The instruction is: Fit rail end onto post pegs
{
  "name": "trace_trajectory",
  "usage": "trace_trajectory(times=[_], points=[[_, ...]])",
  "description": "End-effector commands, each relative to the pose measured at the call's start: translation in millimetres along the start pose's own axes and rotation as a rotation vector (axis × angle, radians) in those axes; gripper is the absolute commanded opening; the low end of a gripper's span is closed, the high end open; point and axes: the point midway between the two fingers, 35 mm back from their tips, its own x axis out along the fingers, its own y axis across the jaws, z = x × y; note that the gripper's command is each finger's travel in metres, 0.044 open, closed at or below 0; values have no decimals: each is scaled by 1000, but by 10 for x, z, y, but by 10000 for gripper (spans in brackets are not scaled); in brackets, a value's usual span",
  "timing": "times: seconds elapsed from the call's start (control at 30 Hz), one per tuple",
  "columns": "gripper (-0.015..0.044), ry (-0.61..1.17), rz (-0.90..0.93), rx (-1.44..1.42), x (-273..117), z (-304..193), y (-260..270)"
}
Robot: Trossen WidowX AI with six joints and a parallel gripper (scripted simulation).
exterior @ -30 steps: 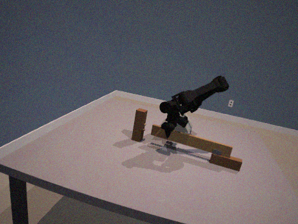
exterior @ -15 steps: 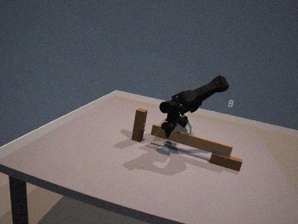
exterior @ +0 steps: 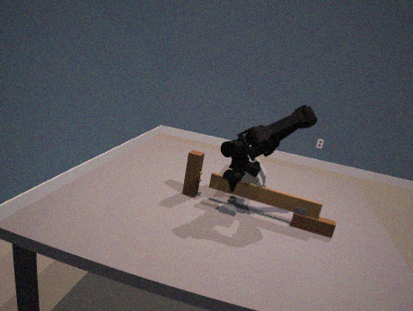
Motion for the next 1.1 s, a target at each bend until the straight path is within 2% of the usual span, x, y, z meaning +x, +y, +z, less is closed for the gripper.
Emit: trace_trajectory(times=[0.0, 1.07], points=[[0, -4, -5, 0, -14, -1, -4], [0, -4, -5, 0, -6, 30, -10]])
